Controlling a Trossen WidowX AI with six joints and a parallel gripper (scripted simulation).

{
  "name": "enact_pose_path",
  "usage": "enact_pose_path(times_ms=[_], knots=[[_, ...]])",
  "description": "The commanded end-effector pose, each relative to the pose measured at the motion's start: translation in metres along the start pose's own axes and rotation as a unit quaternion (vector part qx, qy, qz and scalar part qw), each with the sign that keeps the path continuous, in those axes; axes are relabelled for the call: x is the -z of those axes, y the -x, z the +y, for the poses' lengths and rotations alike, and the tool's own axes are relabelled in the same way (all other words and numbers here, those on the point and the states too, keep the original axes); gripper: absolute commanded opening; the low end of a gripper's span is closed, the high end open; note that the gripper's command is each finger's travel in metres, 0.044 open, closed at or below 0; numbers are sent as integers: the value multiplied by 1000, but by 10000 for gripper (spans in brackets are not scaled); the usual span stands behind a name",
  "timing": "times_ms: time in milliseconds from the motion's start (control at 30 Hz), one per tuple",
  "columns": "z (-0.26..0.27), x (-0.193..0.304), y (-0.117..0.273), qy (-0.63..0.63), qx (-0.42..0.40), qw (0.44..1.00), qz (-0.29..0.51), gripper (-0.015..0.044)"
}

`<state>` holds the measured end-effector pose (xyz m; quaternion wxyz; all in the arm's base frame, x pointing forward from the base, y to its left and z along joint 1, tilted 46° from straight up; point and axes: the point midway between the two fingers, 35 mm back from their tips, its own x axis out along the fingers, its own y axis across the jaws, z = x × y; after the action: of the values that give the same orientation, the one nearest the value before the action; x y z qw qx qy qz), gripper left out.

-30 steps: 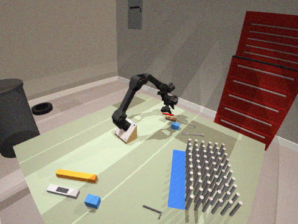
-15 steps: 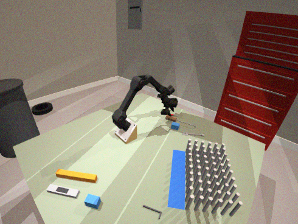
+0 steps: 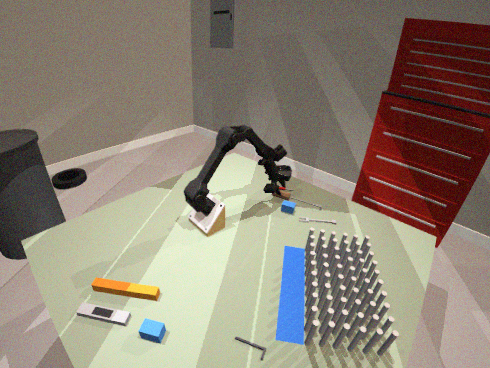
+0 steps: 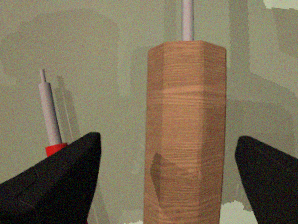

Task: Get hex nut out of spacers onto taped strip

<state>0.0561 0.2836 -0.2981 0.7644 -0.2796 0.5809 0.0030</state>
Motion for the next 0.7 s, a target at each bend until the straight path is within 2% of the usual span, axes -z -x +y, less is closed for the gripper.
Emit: enact_pose_path(times_ms=[0, 267, 667], knots=[[-6, 5, -9, 4, 6, 1000, 0, 280], [-9, 9, -16, 4, 6, 1000, 0, 280], [-9, 9, -16, 4, 6, 1000, 0, 200]])
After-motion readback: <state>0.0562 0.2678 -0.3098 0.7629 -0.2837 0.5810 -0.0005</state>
